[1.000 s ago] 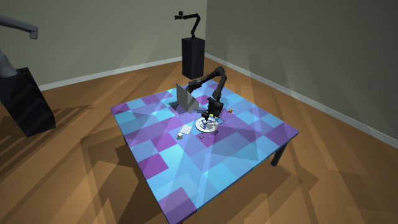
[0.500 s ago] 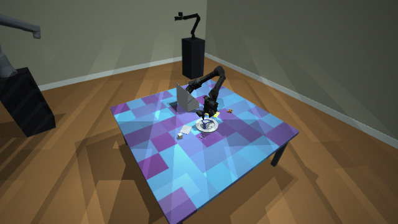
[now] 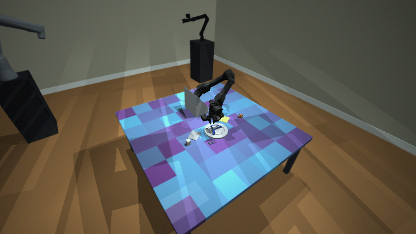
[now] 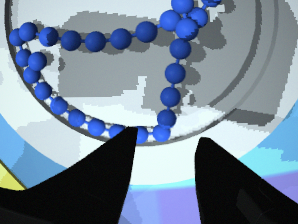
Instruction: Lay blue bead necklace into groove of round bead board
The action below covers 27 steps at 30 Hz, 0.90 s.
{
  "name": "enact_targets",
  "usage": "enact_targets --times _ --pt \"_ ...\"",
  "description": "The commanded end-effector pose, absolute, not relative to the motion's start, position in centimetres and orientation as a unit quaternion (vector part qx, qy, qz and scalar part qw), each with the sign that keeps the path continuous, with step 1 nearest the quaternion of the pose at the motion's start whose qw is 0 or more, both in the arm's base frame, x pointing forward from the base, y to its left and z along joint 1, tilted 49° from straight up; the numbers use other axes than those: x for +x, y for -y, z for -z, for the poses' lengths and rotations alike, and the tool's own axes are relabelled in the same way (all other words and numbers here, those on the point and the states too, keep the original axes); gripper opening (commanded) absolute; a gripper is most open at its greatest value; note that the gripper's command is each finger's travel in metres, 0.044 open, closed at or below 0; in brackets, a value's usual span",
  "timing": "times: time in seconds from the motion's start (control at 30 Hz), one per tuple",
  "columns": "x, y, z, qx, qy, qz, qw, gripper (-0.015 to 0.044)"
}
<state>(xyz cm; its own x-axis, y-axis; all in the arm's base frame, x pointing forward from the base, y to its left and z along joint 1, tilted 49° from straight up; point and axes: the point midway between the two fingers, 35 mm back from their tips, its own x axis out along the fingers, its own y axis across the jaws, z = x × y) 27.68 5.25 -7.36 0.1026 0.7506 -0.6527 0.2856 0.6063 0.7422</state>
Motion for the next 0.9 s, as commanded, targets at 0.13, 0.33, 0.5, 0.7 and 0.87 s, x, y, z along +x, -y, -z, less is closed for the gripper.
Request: enact_targets --times 0.13,0.33,0.5,0.7,0.87 --pt "27.7 -5.4 7.5 0.403 -0.643 -0.186 0.624 0.0120" --pt "27.7 -6.1 8.2 0.404 -0.644 -0.185 0.622 0.0120" --pt "27.7 -6.8 8.7 0.405 -0.646 -0.184 0.621 0.0120" --pt "27.6 -7.5 9.4 0.406 -0.647 -0.184 0.619 0.0120" --pt "27.6 -7.6 9.4 0.407 -0.647 -0.184 0.618 0.0120"
